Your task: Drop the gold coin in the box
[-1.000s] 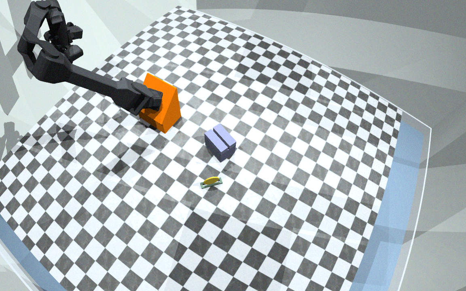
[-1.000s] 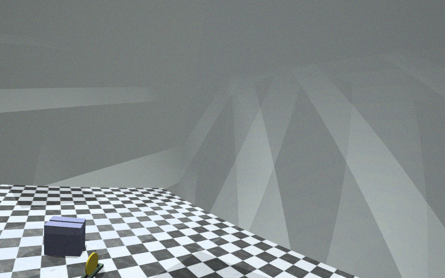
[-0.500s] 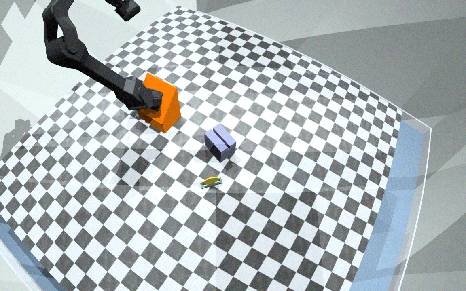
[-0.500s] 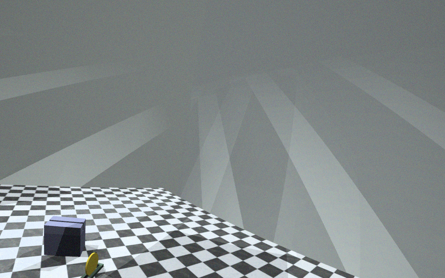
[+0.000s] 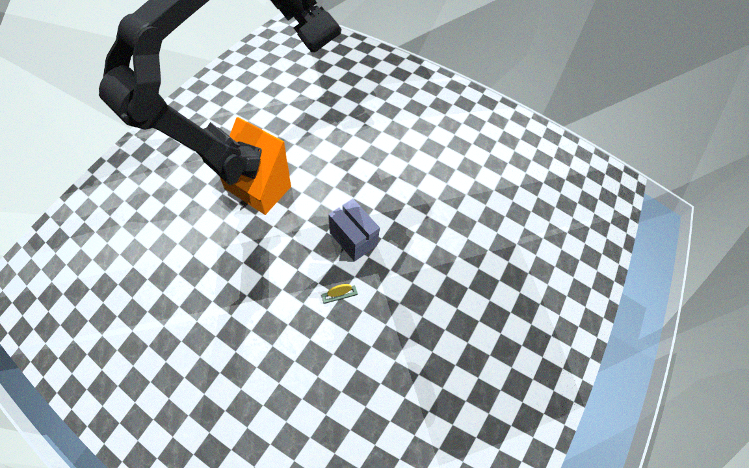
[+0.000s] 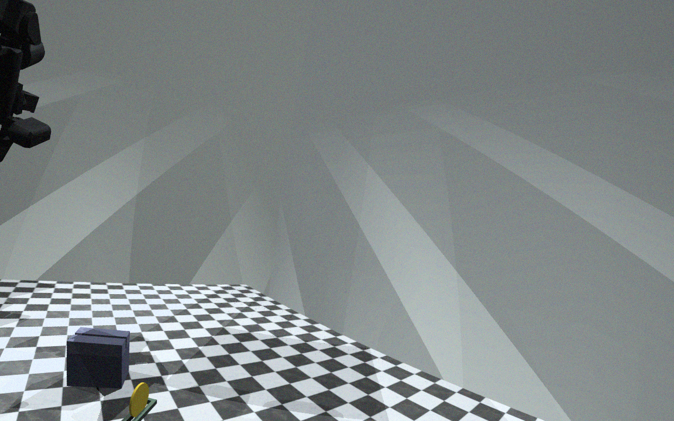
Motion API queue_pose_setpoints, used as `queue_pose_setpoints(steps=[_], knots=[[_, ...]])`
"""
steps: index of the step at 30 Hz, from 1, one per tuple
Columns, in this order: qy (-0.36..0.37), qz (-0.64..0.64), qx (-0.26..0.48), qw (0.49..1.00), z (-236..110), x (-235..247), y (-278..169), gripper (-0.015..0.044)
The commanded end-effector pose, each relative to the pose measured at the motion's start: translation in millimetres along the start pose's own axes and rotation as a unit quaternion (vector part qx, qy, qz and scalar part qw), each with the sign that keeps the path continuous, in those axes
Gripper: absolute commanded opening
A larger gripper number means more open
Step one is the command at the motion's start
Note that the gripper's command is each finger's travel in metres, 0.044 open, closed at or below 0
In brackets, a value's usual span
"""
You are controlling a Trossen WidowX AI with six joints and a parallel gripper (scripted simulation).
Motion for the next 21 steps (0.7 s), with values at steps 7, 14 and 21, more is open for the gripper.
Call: queue_pose_setpoints(steps=[7, 14, 21], knots=[[-0.103, 0.053, -0.002, 0.993, 2, -165, 19, 0.0161], [-0.163, 0.101, 0.053, 0.98, 9, -278, -20, 0.0161], [-0.2, 0.129, 0.136, 0.962, 15, -358, -84, 0.0161]])
Point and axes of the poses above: the point midway between the two fingers, 35 mm back from their tips, its own z axis out along the fingers, its own x axis across the jaws, y = z × x, the point moved 5 cm from there along -z, back along the fingers, and after that the axes turned 7 degrees about z, right-handed, at the moved point
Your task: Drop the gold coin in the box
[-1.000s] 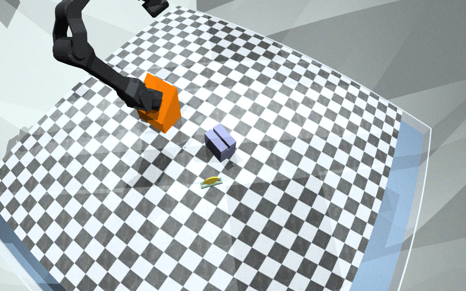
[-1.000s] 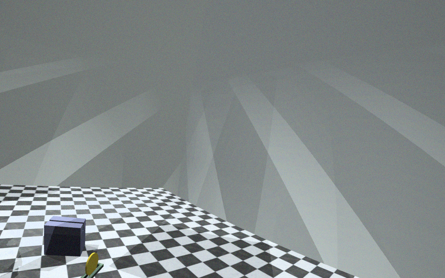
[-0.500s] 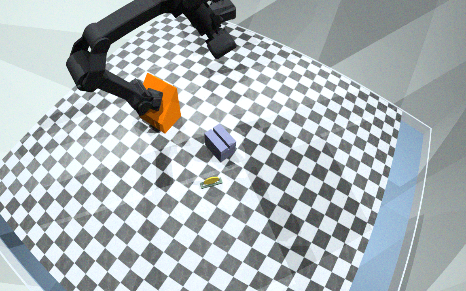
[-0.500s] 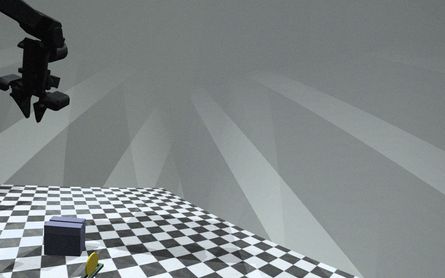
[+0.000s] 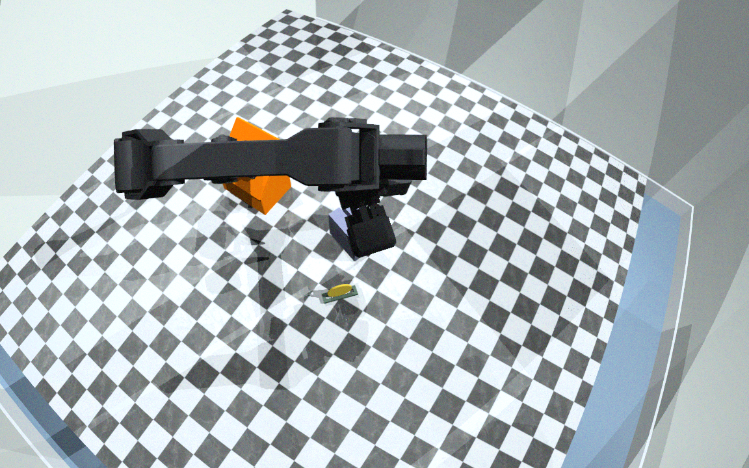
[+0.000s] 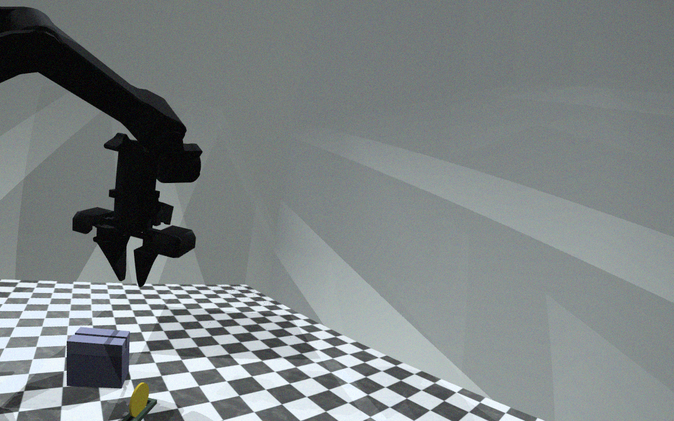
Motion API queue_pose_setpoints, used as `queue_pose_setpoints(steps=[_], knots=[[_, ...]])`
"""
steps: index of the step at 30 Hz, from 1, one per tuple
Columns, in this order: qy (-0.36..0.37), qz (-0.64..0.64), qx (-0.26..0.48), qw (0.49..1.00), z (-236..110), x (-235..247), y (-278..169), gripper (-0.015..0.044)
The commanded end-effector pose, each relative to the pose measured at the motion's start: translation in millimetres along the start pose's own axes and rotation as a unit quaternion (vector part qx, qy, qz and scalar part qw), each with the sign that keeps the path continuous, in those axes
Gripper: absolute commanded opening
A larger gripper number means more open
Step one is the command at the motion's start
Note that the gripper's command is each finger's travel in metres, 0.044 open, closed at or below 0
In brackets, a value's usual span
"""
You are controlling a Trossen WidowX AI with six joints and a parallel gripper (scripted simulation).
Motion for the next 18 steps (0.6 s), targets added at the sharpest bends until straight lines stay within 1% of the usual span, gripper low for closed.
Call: queue_pose_setpoints(steps=[1, 5, 10, 13, 18], knots=[[-0.025, -0.005, 0.045, 0.999, 21, -35, -23, 0.0161], [-0.044, -0.015, 0.097, 0.994, 42, -68, -50, 0.0161], [-0.045, -0.015, 0.1, 0.994, 45, -69, -51, 0.0161], [-0.045, -0.015, 0.1, 0.994, 75, -70, -55, 0.0161], [-0.045, -0.015, 0.1, 0.994, 82, -70, -56, 0.0161]])
Point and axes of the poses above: the point midway between the two fingers, 35 mm back from their tips, its own z axis out along the fingers, its own x axis across the jaws, y = z × x, the point moved 5 cm from there along -z, back along the fingers, and after that the axes turned 7 degrees about z, right-handed, at the moved point
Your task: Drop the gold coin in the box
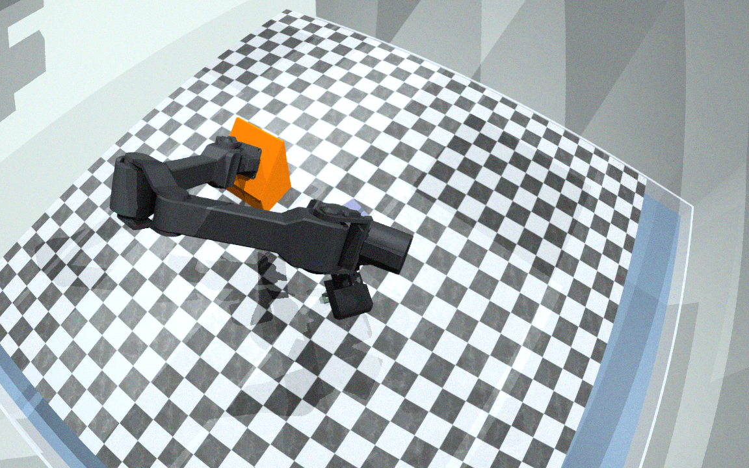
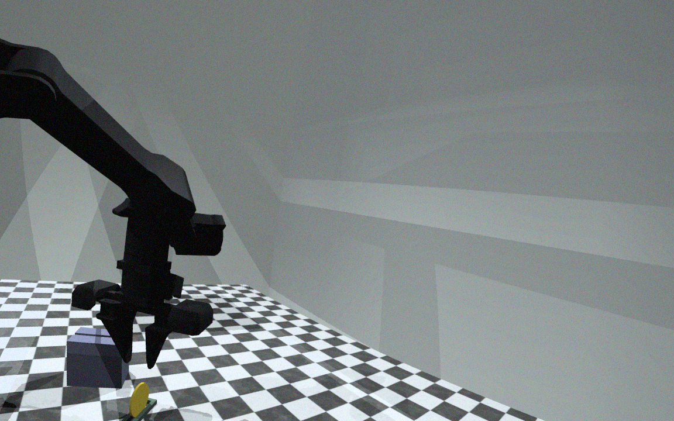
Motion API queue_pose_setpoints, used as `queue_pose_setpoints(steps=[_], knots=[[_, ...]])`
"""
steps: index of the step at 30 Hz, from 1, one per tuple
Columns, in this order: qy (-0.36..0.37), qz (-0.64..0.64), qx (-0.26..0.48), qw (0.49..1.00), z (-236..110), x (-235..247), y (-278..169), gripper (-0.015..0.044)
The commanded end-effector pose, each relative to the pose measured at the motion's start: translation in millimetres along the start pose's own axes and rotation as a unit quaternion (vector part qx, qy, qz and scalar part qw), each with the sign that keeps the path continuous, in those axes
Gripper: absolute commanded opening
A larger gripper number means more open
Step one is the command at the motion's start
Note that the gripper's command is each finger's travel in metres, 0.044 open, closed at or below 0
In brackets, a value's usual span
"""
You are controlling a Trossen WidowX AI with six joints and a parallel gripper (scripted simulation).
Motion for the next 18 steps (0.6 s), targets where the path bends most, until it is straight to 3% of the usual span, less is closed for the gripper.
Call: queue_pose_setpoints(steps=[1, 18], knots=[[-0.004, -0.002, 0.001, 1.0, 12, 0, 1, 0.0161], [-0.003, -0.002, 0.0, 1.0, 37, 0, 2, 0.0161]])
Point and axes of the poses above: the point midway between the two fingers, 35 mm back from their tips, its own z axis out along the fingers, its own x axis across the jaws, y = z × x, the point moved 5 cm from there along -z, back along the fingers, and after that the axes turned 7 degrees about z, right-handed, at the moved point
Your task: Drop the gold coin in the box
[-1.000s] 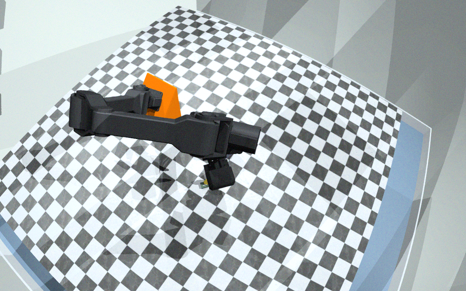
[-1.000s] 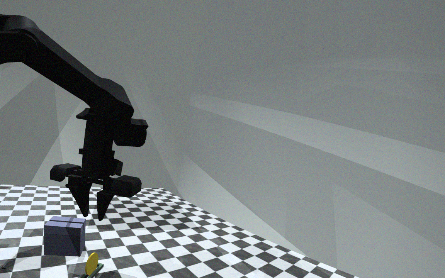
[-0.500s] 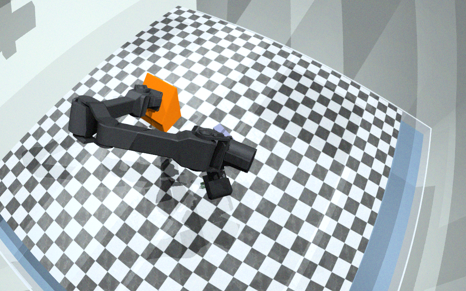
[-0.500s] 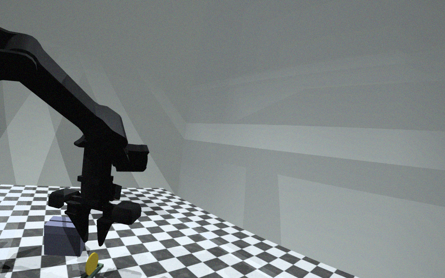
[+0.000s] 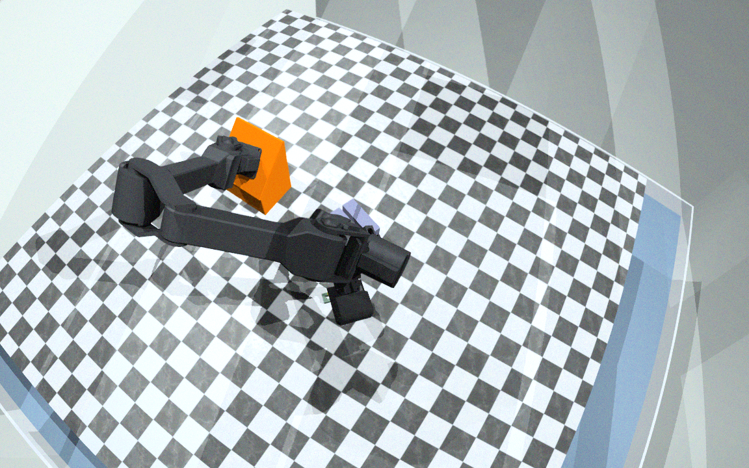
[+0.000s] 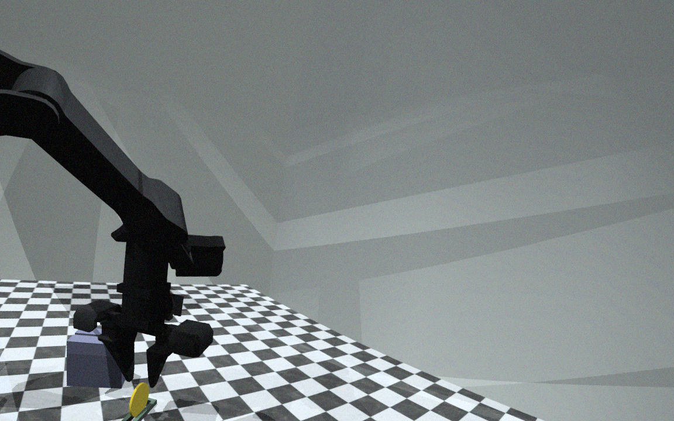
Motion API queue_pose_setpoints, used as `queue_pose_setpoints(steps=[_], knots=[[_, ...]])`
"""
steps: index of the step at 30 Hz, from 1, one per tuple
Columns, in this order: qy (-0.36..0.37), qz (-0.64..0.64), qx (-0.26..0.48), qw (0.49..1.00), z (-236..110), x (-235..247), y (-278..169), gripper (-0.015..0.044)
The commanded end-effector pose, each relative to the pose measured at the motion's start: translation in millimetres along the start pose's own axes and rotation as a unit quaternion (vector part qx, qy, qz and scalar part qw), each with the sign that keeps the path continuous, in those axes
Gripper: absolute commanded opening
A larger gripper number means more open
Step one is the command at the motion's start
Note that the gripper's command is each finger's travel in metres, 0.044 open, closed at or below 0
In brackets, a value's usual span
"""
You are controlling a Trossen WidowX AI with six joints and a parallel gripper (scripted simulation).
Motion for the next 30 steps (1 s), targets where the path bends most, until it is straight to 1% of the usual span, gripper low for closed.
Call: queue_pose_setpoints(steps=[1, 23, 29, 30], knots=[[0.0, -0.003, 0.004, 1.0, 8, 1, -1, 0.0161], [-0.001, -0.003, 0.005, 1.0, 40, 1, -2, 0.0161], [-0.001, -0.003, 0.005, 1.0, 40, 1, -2, 0.0003], [-0.001, -0.003, 0.005, 1.0, 40, 1, -2, 0.0]])
Point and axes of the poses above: the point midway between the two fingers, 35 mm back from their tips, its own z axis out along the fingers, its own x axis across the jaws, y = z × x, the point moved 5 cm from there along -z, back along the fingers, and after that the axes turned 7 degrees about z, right-handed, at the moved point
